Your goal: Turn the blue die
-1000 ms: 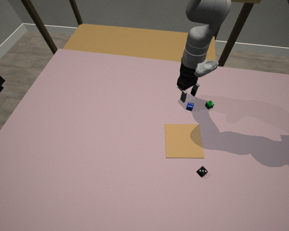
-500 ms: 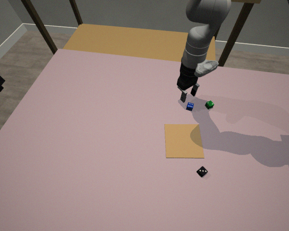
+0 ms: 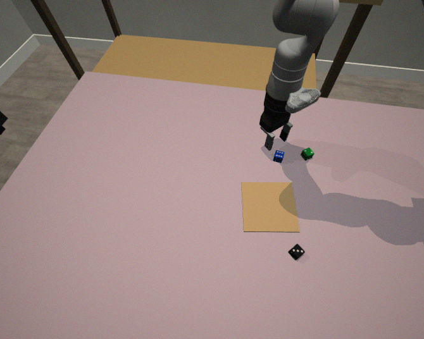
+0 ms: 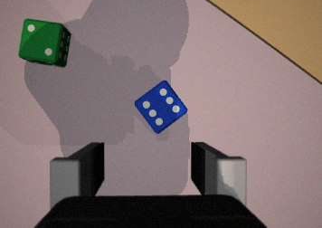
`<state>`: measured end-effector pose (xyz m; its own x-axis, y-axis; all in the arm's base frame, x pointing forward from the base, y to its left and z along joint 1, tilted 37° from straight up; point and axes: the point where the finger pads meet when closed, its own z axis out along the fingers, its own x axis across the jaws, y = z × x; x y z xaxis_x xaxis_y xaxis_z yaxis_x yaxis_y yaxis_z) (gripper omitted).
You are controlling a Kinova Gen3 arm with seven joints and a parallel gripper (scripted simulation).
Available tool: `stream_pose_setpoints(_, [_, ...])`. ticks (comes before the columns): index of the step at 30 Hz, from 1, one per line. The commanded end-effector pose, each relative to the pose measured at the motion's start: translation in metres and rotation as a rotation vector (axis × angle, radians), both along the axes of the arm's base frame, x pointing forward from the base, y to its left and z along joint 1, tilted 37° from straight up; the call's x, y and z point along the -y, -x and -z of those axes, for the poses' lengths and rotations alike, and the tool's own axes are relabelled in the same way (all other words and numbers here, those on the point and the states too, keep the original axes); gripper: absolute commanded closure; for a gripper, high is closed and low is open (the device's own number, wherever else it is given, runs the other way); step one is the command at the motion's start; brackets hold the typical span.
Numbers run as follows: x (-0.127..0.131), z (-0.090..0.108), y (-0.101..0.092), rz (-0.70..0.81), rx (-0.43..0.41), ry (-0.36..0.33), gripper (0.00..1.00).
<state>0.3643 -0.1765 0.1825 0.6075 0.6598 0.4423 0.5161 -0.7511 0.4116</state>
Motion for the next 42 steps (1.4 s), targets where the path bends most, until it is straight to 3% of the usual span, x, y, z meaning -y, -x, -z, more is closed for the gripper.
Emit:
stream_pose_setpoints(1, [0.0,0.0,0.0,0.001,0.001,0.001,0.0])
stream_pose_setpoints(19, [0.0,-0.008,0.006,0.001,0.001,0.001,0.0])
stream_pose_setpoints(42, [-0.001,-0.051,0.039,0.001,0.001,0.001,0.0])
